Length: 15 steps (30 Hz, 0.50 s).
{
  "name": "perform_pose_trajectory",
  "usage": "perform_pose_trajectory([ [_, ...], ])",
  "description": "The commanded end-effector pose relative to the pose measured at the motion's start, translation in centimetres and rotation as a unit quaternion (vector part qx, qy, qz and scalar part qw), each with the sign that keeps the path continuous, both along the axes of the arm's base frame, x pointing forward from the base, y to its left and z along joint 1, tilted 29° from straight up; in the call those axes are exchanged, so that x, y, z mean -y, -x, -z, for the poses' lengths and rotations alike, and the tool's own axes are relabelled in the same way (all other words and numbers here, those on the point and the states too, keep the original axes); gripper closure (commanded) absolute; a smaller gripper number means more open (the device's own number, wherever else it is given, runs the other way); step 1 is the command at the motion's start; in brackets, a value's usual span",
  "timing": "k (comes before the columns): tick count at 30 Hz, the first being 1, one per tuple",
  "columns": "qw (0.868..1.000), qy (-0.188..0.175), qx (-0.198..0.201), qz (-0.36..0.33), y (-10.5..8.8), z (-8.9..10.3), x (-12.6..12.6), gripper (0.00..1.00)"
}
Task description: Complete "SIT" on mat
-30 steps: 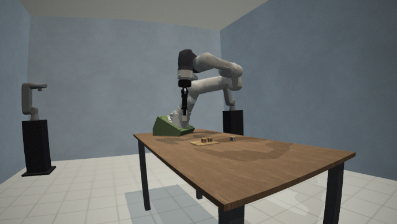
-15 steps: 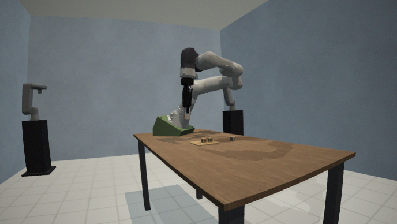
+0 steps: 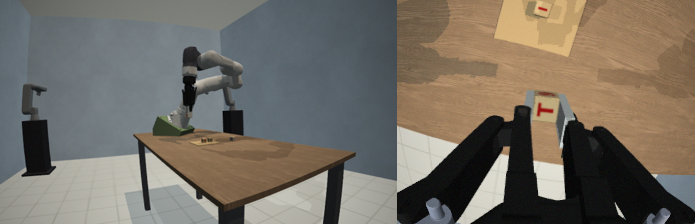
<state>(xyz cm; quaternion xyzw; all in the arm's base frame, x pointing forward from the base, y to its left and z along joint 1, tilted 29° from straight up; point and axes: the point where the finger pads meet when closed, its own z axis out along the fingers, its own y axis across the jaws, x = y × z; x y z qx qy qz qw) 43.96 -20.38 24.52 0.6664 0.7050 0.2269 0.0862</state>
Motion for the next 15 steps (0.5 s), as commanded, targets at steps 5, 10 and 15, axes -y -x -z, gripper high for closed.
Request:
perform_pose_trajectory([
  [5,0.995,0.044,0.021,-0.084,0.13,-0.5,-0.15,0.87],
  [10,0.991,0.062,0.031,-0.117,0.12,-0.85,-0.37,0.87],
  [15,0.985,0.078,0.04,-0.149,0.12,-1.18,-0.59,0.87],
])
